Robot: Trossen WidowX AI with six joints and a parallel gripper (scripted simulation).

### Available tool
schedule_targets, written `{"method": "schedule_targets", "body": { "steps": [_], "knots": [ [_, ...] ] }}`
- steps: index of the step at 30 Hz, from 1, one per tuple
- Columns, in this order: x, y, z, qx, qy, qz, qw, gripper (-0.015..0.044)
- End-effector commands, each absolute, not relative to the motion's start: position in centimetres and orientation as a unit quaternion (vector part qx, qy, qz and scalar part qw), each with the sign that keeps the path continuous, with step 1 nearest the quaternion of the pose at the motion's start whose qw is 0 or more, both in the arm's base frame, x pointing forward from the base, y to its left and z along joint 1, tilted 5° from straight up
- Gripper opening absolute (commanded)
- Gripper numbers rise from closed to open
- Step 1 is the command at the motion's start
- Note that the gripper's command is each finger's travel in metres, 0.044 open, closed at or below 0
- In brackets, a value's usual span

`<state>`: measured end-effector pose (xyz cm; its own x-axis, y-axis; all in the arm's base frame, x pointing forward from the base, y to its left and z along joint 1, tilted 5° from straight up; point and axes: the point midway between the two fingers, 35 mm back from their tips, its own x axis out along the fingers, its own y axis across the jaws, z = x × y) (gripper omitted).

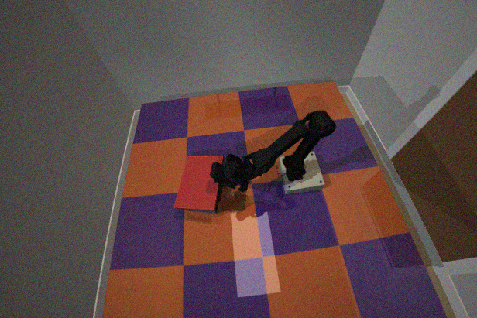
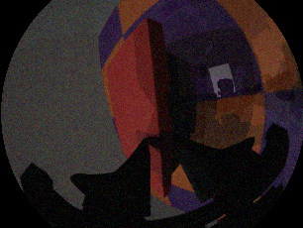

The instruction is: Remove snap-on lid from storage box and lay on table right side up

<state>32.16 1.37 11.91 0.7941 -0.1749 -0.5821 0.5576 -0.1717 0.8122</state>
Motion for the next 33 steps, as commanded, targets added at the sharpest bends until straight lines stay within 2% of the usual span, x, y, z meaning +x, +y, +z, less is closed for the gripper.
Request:
{"method": "schedule_targets", "body": {
  "steps": [1, 33],
  "knots": [
    [32.4, 1.3, 13.1, 0.710, 0.130, -0.285, 0.631, 0.0000],
    [33.5, 0.9, 17.4, 0.710, 0.130, -0.285, 0.631, 0.0000]
  ]
}}
